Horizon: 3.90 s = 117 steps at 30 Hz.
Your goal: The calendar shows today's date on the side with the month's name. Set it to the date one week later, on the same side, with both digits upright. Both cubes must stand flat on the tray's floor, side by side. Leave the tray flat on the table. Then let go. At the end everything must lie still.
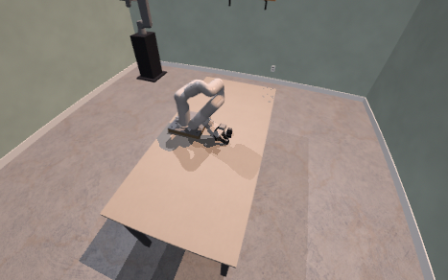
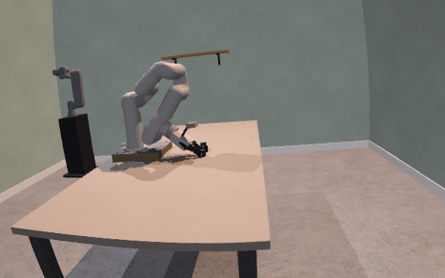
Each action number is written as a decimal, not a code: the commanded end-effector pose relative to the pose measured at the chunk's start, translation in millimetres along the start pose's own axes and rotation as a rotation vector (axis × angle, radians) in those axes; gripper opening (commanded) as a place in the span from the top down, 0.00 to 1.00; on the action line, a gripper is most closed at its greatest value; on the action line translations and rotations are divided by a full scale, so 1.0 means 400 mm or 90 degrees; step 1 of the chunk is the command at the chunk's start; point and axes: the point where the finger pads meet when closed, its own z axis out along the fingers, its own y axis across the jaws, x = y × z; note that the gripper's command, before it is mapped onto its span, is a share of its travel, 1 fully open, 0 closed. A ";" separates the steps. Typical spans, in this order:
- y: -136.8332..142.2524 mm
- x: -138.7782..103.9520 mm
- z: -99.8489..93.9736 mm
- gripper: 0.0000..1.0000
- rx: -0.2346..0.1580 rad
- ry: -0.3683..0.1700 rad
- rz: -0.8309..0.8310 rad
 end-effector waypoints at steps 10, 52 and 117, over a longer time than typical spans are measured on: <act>0.000 0.001 0.000 0.65 0.000 0.001 0.000; 0.000 0.048 -0.035 0.31 0.000 0.001 0.000; 0.005 0.157 -0.096 0.31 -0.005 -0.177 -0.005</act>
